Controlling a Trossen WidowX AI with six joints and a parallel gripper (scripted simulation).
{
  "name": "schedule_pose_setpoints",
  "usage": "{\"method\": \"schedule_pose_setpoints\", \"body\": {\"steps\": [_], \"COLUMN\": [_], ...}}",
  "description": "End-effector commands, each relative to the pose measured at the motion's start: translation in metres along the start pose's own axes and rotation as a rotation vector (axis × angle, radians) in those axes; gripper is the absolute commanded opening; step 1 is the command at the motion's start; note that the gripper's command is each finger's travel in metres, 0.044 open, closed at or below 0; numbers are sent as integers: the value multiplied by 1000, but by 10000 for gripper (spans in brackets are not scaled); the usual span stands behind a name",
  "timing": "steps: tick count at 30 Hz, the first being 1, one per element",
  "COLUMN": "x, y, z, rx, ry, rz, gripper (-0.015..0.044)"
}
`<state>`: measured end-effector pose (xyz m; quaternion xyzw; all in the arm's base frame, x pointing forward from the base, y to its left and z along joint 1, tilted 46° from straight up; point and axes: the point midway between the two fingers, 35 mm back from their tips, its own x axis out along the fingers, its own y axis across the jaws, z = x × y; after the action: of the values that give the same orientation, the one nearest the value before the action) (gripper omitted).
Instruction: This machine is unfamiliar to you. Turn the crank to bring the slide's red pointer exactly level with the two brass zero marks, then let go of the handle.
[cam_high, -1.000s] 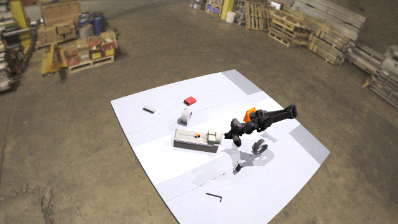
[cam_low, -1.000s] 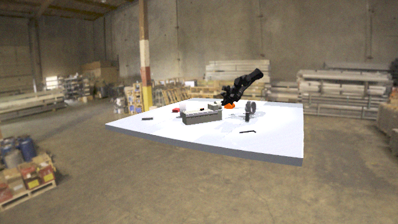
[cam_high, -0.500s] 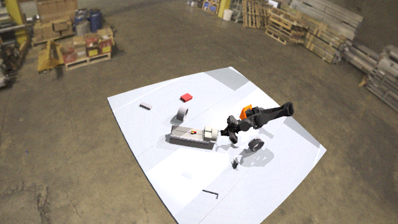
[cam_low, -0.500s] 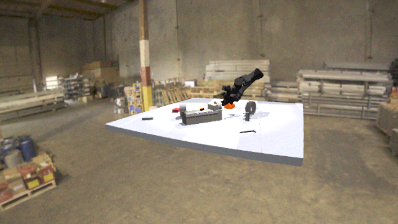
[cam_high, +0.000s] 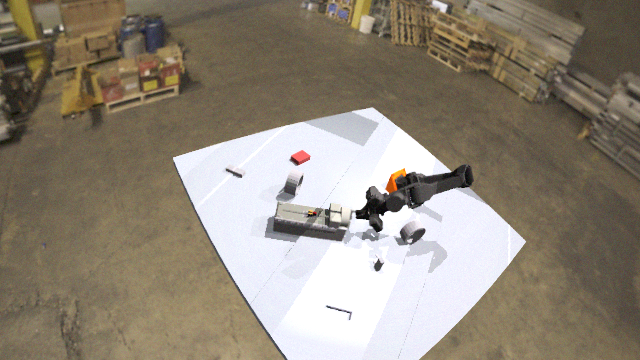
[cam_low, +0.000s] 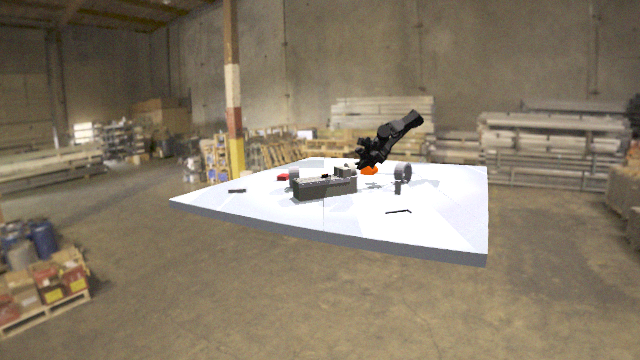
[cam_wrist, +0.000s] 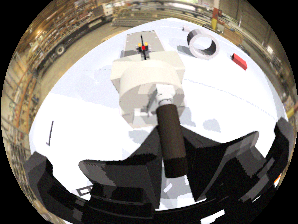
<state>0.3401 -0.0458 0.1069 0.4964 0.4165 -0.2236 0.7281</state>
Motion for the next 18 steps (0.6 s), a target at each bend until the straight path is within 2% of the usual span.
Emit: {"method": "schedule_pose_setpoints", "body": {"steps": [1,18], "x": [-2,-2], "y": [9,12], "z": [2,2], "rx": [-7,-7], "ry": [-6,-6], "rz": [23,23], "gripper": [0,0]}}
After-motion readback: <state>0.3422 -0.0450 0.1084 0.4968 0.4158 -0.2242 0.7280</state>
